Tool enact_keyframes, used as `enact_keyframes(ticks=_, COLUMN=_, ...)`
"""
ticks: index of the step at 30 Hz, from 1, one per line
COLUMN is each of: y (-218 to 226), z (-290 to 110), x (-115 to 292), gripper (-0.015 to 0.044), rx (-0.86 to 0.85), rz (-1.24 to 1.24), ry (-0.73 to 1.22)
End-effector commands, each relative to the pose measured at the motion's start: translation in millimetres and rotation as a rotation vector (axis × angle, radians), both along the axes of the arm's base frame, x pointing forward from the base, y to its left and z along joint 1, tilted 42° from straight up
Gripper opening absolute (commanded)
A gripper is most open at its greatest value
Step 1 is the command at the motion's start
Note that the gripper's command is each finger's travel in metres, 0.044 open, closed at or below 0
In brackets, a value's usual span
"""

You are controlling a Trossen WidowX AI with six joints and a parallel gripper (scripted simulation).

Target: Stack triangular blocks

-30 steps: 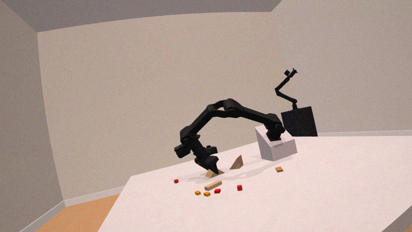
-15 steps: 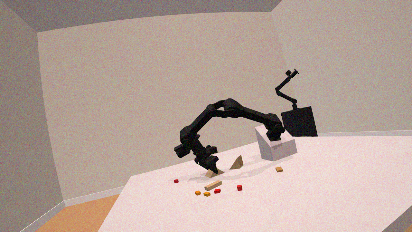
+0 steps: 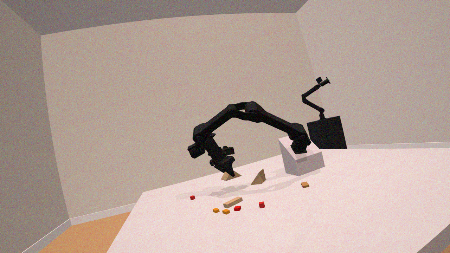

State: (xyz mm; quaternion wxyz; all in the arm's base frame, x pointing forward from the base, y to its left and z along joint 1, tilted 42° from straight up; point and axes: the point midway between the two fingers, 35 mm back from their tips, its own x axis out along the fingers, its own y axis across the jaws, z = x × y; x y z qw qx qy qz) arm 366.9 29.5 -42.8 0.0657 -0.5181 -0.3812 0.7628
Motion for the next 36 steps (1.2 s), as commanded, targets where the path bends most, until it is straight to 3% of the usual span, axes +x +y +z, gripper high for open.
enact_keyframes(ticks=1, y=-16.7, z=18.4, x=1.6, gripper=0.0, rx=-0.008, rz=-0.004, ry=-0.006)
enact_keyframes(ticks=12, y=-22.3, z=24.7, x=1.6, gripper=0.0, rx=0.007, rz=-0.001, ry=-0.015)
enact_keyframes(ticks=36, y=-24.4, z=22.6, x=-0.4, gripper=0.0, rx=0.434, rz=0.509, ry=-0.438)
